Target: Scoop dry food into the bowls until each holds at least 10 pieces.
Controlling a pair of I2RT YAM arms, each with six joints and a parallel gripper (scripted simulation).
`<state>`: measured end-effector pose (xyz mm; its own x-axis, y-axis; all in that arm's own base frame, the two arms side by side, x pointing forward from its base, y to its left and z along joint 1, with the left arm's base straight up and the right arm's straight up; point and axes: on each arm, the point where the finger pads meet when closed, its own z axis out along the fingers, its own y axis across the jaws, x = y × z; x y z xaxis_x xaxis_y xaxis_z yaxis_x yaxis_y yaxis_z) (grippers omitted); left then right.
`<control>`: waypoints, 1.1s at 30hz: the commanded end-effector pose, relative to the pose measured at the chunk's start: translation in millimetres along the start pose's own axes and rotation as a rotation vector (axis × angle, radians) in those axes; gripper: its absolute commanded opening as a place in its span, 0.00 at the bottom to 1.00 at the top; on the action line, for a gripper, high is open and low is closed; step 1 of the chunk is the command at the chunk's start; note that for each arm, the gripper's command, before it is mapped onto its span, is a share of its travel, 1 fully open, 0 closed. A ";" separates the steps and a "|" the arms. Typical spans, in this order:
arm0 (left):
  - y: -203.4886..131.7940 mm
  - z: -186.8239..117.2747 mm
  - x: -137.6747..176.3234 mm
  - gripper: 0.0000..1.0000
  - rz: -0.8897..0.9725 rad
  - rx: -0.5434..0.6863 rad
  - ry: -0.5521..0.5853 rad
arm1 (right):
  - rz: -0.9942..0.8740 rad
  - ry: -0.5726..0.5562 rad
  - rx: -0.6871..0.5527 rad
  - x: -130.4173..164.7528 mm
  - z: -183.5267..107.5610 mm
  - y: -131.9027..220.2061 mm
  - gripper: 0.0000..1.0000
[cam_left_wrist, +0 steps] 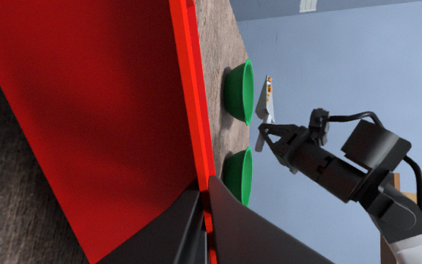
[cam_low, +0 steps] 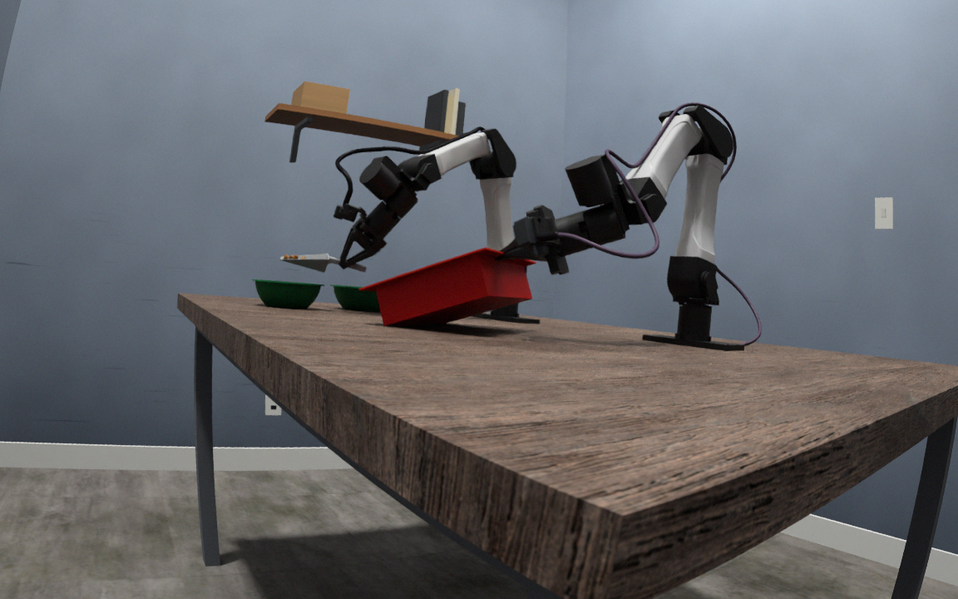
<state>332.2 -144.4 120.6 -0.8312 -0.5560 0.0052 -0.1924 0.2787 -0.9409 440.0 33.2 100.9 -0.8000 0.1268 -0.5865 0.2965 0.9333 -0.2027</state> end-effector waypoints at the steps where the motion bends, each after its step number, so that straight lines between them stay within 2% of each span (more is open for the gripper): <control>1: -35.0 -3.9 -7.6 0.00 0.116 0.075 -0.015 | 0.084 -0.108 0.006 -40.9 -21.1 -12.5 0.00; 6: -35.0 -3.9 -7.6 0.00 0.116 0.075 -0.015 | 0.056 -0.019 -0.032 -25.3 -7.1 -3.1 0.00; 16: -35.0 -3.9 -7.6 0.00 0.116 0.075 -0.015 | 0.092 0.066 -0.110 -29.1 -10.3 -6.2 0.00; 19: -35.0 -3.9 -7.6 0.00 0.116 0.075 -0.015 | 0.101 0.059 -0.124 -34.0 -17.1 -7.9 0.00; 22: -35.0 -3.9 -7.6 0.00 0.116 0.075 -0.015 | 0.100 0.104 -0.135 -28.3 -8.6 -6.1 0.00; 28: -35.0 -3.9 -7.6 0.00 0.116 0.075 -0.015 | 0.123 0.151 -0.187 -32.0 -13.2 -7.8 0.00; 30: -35.0 -3.9 -7.6 0.00 0.116 0.075 -0.015 | 0.133 0.128 -0.201 -39.3 -24.1 -10.6 0.00; 33: -35.0 -3.9 -7.6 0.00 0.116 0.075 -0.015 | 0.123 0.129 -0.207 -37.8 -25.5 -6.0 0.00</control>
<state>332.2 -144.4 120.6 -0.8312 -0.5560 0.0052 -0.1924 0.2787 -0.9409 448.0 20.6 122.9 -0.8459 0.2674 -0.4614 0.3075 0.9515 -0.0124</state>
